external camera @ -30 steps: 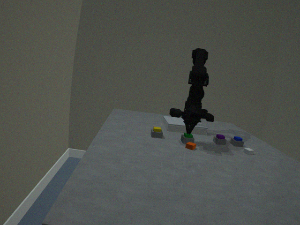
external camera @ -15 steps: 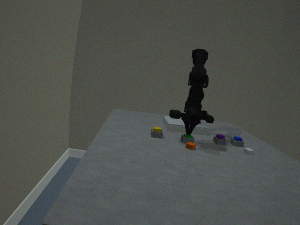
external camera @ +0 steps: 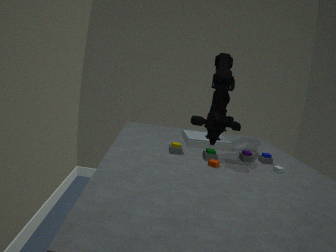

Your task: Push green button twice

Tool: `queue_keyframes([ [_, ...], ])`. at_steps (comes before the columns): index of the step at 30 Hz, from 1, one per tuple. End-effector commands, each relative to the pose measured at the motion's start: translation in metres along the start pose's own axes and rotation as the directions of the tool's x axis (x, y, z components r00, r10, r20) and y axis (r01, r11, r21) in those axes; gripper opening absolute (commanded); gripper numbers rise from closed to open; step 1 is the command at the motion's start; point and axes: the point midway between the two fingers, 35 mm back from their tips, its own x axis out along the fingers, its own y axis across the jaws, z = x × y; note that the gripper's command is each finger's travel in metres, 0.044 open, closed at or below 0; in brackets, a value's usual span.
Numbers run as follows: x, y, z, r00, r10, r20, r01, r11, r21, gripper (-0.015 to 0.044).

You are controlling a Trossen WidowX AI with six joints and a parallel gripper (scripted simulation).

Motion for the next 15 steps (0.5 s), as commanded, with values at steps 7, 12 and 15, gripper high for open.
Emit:
queue_keyframes([
  [7, 0.003, 0.000, 0.002, 1.000, 0.003, 0.003, -0.003, 1.000, -0.002, 0.0020],
  [12, 0.011, 0.000, 0.002, 1.000, 0.003, 0.003, -0.003, 1.000, -0.002, 0.0020],
  [15, 0.016, 0.000, 0.002, 1.000, 0.003, 0.003, -0.003, 1.000, -0.002, 0.0020],
])
